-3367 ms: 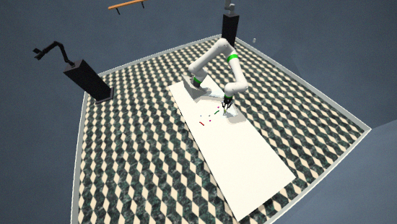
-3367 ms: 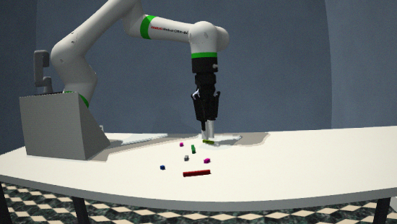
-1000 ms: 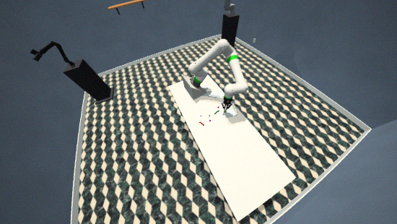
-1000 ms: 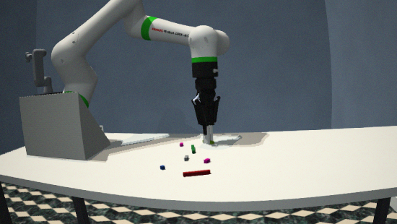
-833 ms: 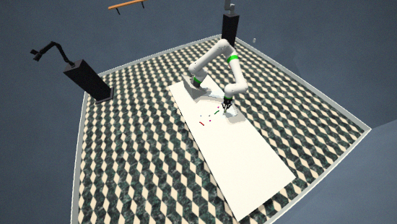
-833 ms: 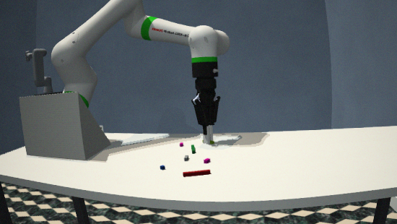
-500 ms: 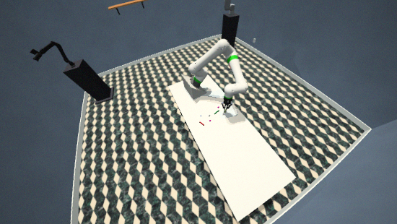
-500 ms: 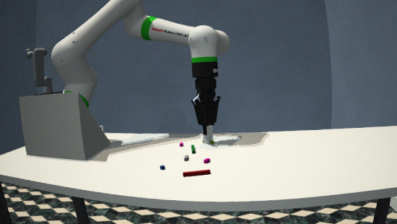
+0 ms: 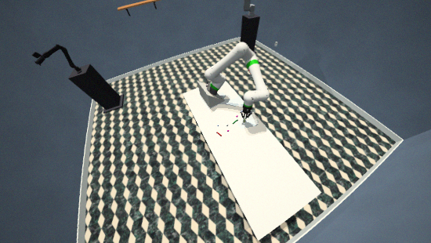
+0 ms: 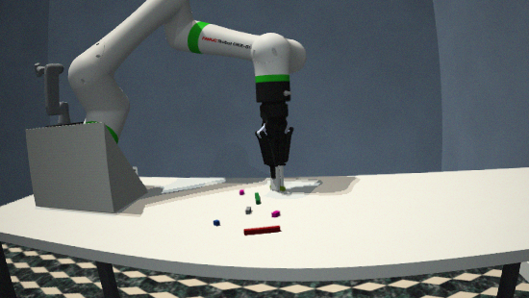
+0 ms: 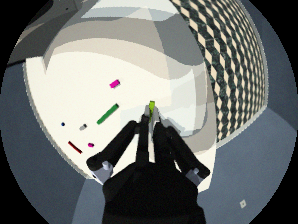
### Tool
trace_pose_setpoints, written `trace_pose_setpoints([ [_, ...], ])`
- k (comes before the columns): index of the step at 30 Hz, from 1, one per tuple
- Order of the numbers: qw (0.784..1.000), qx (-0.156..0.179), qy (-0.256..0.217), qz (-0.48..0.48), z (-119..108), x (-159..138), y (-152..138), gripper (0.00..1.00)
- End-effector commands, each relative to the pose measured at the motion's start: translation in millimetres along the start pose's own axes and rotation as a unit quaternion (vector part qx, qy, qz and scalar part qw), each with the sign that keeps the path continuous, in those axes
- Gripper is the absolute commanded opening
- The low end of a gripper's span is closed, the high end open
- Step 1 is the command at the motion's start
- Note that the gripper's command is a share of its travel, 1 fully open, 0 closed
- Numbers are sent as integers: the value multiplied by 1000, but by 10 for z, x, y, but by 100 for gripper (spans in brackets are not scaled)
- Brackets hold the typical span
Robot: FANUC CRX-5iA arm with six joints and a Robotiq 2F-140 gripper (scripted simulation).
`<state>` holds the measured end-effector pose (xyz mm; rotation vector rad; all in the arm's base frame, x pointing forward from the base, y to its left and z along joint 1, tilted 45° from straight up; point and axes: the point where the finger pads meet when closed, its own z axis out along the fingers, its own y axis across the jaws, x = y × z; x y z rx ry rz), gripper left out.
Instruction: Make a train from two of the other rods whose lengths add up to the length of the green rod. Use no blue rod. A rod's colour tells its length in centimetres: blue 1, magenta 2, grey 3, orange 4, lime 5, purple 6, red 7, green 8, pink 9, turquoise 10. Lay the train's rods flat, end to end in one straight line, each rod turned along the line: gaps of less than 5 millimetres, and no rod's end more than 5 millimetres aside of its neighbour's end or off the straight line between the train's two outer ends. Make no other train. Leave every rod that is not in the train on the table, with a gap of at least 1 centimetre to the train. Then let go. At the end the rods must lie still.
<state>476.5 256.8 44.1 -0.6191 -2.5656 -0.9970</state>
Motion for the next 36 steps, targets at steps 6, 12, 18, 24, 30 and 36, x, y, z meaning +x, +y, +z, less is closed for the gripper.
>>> trace_pose_setpoints([
  [6, 1000, 0, 0, 0, -406, -2, 0, 3],
  [12, 1000, 0, 0, 0, -828, -2, 0, 3],
  [18, 1000, 0, 0, 0, -961, -2, 0, 3],
  [24, 1000, 0, 0, 0, -976, -2, 0, 3],
  [30, 997, 2, -3, 73, -990, -279, -338, 3],
  [36, 988, 3, -5, 155, -1002, -557, -747, 3],
])
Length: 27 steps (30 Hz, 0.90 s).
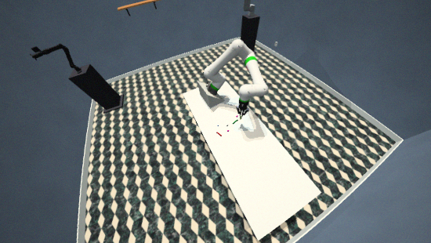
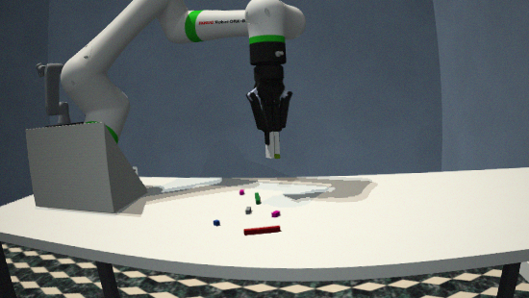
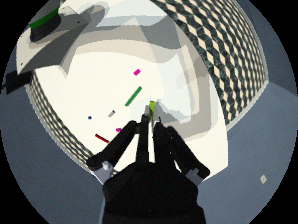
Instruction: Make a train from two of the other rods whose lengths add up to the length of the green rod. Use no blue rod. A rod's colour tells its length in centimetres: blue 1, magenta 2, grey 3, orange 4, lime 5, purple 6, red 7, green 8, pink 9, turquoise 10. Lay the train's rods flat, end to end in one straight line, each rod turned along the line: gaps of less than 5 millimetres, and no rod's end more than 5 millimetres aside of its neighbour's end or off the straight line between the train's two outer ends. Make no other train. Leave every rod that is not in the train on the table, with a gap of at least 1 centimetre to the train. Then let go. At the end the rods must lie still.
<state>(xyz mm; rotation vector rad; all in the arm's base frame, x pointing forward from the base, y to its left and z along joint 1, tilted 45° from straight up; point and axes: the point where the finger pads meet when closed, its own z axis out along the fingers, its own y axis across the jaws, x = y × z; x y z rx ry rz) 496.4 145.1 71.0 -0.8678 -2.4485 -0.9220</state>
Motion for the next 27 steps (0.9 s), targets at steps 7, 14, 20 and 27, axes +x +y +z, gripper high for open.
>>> trace_pose_setpoints([
  [7, 986, 2, -1, 169, -7, -681, -744, 3],
  [14, 960, 0, 2, 280, 13, -1033, -1313, 3],
  [20, 948, 0, 4, 318, 26, -1136, -1518, 3],
  [27, 948, 0, 4, 318, 26, -1136, -1518, 3],
])
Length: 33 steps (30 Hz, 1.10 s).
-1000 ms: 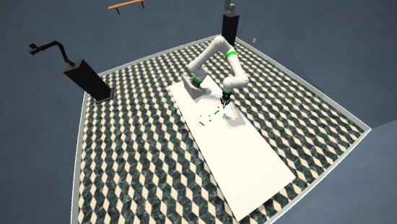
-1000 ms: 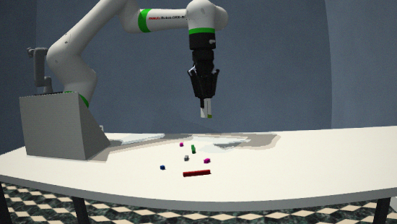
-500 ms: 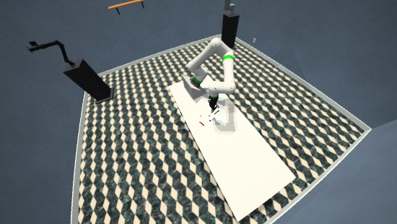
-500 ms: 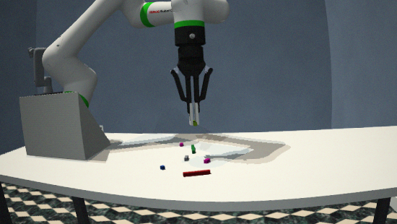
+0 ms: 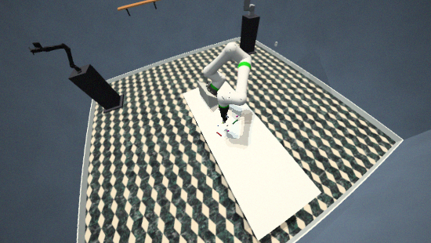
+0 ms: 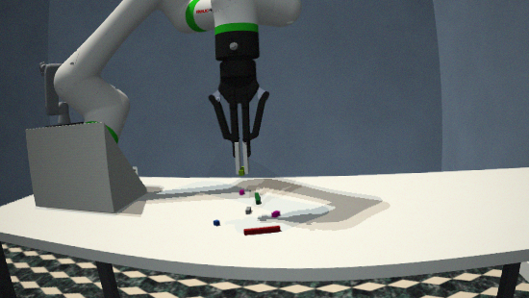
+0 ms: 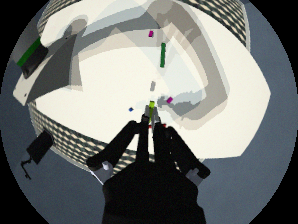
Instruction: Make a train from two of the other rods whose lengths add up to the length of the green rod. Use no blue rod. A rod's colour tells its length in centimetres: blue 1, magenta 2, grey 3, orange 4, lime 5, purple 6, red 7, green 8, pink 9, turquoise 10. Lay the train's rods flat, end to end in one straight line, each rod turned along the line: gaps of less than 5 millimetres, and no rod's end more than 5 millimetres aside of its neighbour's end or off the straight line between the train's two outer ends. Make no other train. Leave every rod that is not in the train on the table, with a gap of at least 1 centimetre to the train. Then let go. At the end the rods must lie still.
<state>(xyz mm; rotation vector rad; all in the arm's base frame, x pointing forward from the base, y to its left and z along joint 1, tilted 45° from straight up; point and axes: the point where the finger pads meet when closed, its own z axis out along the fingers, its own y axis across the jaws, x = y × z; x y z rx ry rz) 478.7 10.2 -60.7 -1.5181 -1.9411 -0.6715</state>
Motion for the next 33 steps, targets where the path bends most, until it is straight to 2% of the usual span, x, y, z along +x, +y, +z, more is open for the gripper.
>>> trace_pose_setpoints([
  [1, 1000, 0, 0, 0, -2, -2, 1, 3],
  [11, 1000, 0, 0, 0, 86, -2, 1, 3],
  [18, 1000, 0, 0, 0, 336, -3, 2, 3],
  [20, 1000, 0, 0, 0, 336, -3, 2, 3],
  [28, 1000, 0, 0, 0, 684, -4, 4, 3],
  [33, 1000, 0, 0, 0, 826, -5, 5, 3],
])
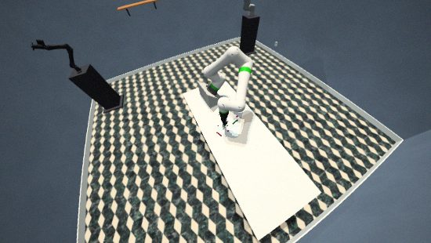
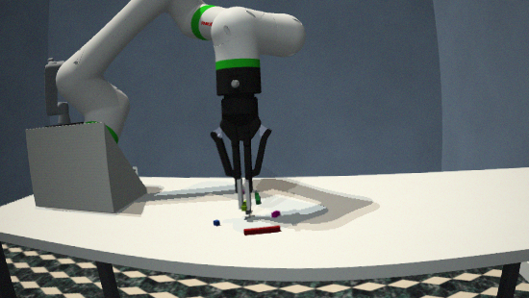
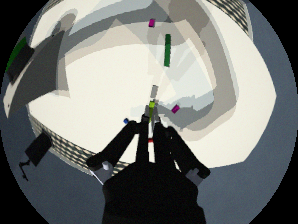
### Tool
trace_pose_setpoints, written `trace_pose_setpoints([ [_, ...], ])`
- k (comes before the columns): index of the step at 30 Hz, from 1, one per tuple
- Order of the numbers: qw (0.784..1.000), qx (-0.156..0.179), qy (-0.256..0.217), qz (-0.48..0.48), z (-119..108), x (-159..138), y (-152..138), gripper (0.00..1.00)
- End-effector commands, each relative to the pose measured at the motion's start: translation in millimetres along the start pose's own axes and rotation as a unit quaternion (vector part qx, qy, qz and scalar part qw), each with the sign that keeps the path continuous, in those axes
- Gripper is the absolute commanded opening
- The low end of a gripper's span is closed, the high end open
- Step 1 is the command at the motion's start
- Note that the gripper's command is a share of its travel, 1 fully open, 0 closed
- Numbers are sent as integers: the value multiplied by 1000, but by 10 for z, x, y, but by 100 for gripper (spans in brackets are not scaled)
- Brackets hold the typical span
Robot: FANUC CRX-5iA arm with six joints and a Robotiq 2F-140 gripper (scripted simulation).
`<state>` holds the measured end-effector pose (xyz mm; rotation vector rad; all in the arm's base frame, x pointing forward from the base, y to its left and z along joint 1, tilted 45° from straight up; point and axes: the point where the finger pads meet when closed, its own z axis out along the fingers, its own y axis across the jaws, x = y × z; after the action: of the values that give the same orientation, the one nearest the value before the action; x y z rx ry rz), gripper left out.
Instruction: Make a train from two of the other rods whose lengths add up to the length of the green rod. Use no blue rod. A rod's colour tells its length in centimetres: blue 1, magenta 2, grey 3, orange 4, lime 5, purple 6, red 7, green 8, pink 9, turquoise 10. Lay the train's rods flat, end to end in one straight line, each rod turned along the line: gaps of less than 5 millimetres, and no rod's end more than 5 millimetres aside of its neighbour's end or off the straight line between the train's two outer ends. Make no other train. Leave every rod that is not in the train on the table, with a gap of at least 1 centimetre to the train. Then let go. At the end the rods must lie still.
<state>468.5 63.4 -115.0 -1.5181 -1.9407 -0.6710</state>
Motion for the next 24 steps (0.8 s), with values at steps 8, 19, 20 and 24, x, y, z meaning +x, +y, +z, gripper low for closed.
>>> trace_pose_setpoints([
  [8, 1000, 0, 0, 0, 108, -3, 4, 3],
  [19, 1000, 0, 0, 0, 109, -3, 4, 3],
  [20, 1000, 0, 0, 0, 109, -3, 4, 3],
  [24, 1000, 0, 0, 0, 109, -3, 4, 3],
])
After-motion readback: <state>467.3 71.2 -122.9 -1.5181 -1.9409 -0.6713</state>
